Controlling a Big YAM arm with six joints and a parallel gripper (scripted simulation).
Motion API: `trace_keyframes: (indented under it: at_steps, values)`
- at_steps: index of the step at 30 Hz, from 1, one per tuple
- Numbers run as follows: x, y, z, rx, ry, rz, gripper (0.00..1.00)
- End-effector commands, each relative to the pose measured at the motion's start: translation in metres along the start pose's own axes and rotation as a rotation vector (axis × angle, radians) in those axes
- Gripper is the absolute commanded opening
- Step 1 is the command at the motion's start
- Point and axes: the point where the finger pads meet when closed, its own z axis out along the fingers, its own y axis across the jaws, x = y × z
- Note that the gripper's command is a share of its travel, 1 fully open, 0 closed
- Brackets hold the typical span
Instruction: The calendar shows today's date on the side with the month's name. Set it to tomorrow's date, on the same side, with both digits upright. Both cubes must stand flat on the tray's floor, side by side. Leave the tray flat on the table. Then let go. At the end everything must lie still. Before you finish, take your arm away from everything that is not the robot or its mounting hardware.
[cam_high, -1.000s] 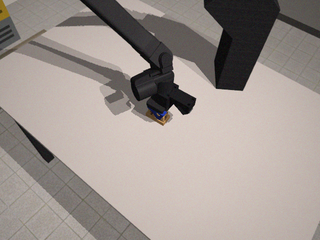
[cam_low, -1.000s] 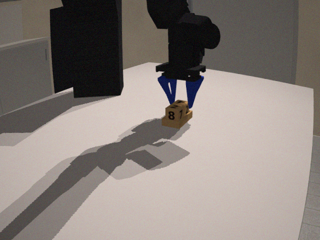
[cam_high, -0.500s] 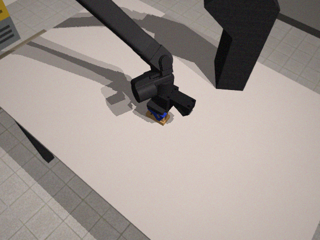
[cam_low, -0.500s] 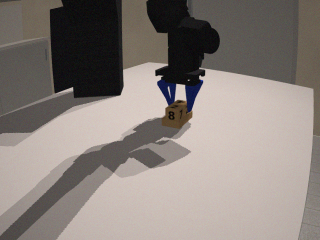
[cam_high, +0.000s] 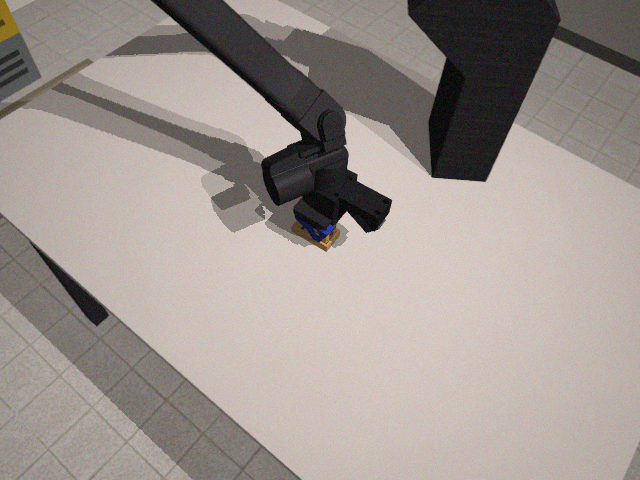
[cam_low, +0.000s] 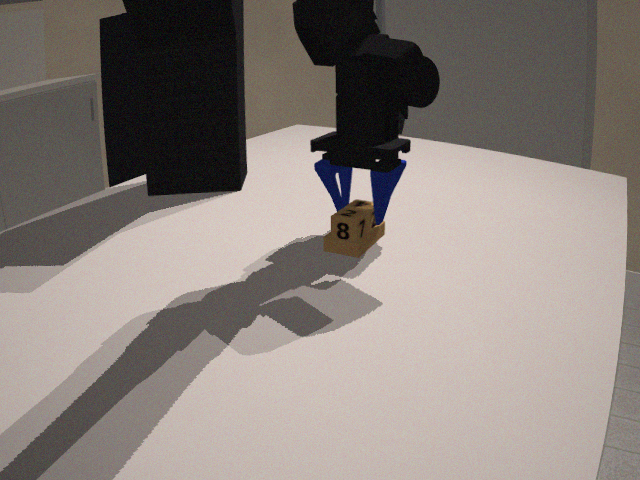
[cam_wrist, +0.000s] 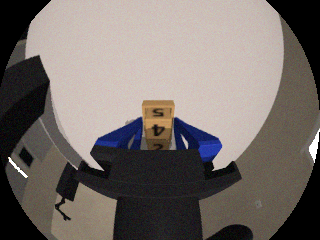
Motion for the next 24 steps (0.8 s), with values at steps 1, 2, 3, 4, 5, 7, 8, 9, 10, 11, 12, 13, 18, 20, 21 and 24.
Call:
trace_keyframes:
  at_steps: [1, 2, 3, 4, 5, 7, 8, 9, 10, 11, 12, 13, 18, 20, 21, 24]
  values:
    - [0.0014, -0.0004, 0.0029, 0.002, 0.001, -0.007, 0.47]
    - [0.0014, -0.0004, 0.0029, 0.002, 0.001, -0.007, 0.47]
    - [0.0014, -0.0004, 0.0029, 0.002, 0.001, -0.007, 0.47]
    - [0.0014, -0.0004, 0.0029, 0.002, 0.001, -0.007, 0.47]
    - [0.0014, -0.0004, 0.0029, 0.002, 0.001, -0.007, 0.47]
    - [0.0014, -0.0004, 0.0029, 0.002, 0.001, -0.007, 0.47]
    - [0.0014, -0.0004, 0.0029, 0.002, 0.001, -0.007, 0.47]
    - [0.0014, -0.0004, 0.0029, 0.002, 0.001, -0.007, 0.47]
    - [0.0014, -0.0004, 0.0029, 0.002, 0.001, -0.007, 0.47]
    - [0.0014, -0.0004, 0.0029, 0.002, 0.001, -0.007, 0.47]
    - [0.0014, -0.0004, 0.0029, 0.002, 0.001, -0.007, 0.47]
    - [0.0014, -0.0004, 0.0029, 0.002, 0.001, -0.007, 0.47]
    - [0.0014, -0.0004, 0.0029, 0.002, 0.001, -0.007, 0.27]
    - [0.0014, -0.0004, 0.0029, 0.002, 0.001, -0.007, 0.27]
    - [0.0014, -0.0004, 0.0029, 0.002, 0.001, -0.007, 0.27]
    - [0.0014, -0.0004, 0.0029, 0.002, 0.001, -0.007, 0.27]
